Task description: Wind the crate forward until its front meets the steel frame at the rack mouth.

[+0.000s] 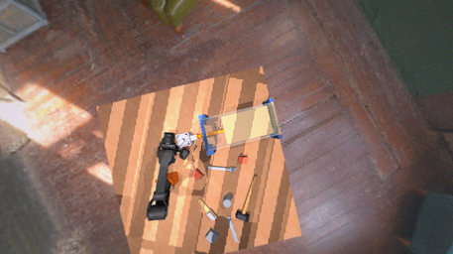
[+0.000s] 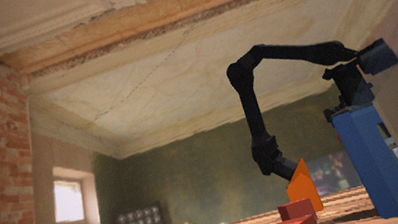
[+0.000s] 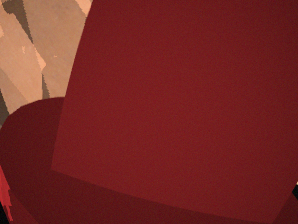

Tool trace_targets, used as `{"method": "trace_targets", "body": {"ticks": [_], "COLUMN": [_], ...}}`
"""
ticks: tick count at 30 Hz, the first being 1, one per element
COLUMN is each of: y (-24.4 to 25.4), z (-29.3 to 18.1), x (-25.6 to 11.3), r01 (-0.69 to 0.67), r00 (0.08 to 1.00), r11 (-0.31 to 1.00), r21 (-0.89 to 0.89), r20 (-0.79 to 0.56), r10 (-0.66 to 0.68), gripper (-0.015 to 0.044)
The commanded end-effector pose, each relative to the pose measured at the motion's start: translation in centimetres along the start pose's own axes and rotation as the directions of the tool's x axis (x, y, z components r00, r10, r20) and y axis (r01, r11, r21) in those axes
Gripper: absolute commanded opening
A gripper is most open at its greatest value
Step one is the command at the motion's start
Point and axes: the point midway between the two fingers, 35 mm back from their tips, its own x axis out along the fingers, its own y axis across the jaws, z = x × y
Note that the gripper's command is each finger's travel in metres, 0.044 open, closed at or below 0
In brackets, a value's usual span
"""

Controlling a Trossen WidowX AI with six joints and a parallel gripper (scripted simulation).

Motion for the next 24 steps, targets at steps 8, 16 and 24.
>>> {"method": "trace_targets", "body": {"ticks": [8,16,24], "y": [0.01,0.01,-0.01], "z": [0.01,0.01,-0.04], "x": [-0.01,-0.01,-0.05], "r01": [-0.001,-0.001,-0.005], "r00": [1.000,1.000,1.000], "r11": [1.000,1.000,1.000], "r21": [0.000,0.000,0.000], "r20": [0.001,0.001,0.010], "r10": [0.001,0.001,0.005], "gripper": [0.0059,0.0000,0.0000]}}
